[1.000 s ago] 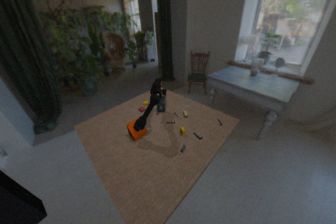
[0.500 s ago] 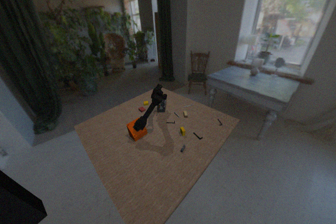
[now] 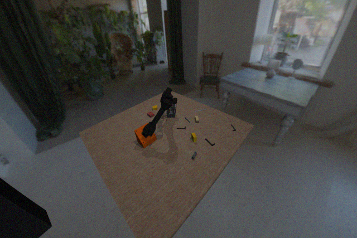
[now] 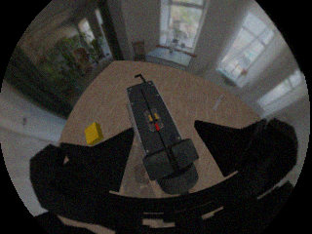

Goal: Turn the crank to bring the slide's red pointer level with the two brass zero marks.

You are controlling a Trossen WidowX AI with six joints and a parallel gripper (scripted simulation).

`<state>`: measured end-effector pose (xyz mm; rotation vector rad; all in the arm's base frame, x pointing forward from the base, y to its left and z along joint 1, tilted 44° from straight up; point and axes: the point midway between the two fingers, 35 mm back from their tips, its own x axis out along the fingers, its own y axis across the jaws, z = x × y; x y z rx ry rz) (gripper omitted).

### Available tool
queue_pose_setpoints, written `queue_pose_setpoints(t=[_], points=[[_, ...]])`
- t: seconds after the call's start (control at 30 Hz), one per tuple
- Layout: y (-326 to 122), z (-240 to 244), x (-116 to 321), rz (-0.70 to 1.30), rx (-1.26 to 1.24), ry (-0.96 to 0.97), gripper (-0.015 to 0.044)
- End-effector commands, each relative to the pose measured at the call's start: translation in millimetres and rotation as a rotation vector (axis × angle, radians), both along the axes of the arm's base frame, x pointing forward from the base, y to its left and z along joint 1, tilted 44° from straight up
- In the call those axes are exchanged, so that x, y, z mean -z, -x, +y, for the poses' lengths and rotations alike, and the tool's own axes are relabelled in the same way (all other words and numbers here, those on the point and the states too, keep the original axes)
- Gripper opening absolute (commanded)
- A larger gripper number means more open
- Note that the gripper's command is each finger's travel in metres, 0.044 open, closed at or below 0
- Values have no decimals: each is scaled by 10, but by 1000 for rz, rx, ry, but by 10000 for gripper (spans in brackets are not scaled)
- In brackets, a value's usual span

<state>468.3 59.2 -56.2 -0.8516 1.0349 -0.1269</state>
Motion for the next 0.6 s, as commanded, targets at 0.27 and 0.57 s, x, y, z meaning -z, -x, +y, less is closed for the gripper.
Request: queue_pose_setpoints(t=[0.27,0.57], points=[[-78,368,-388,2,-1,-2,440],[72,353,-617,34,-36,-25,440]])
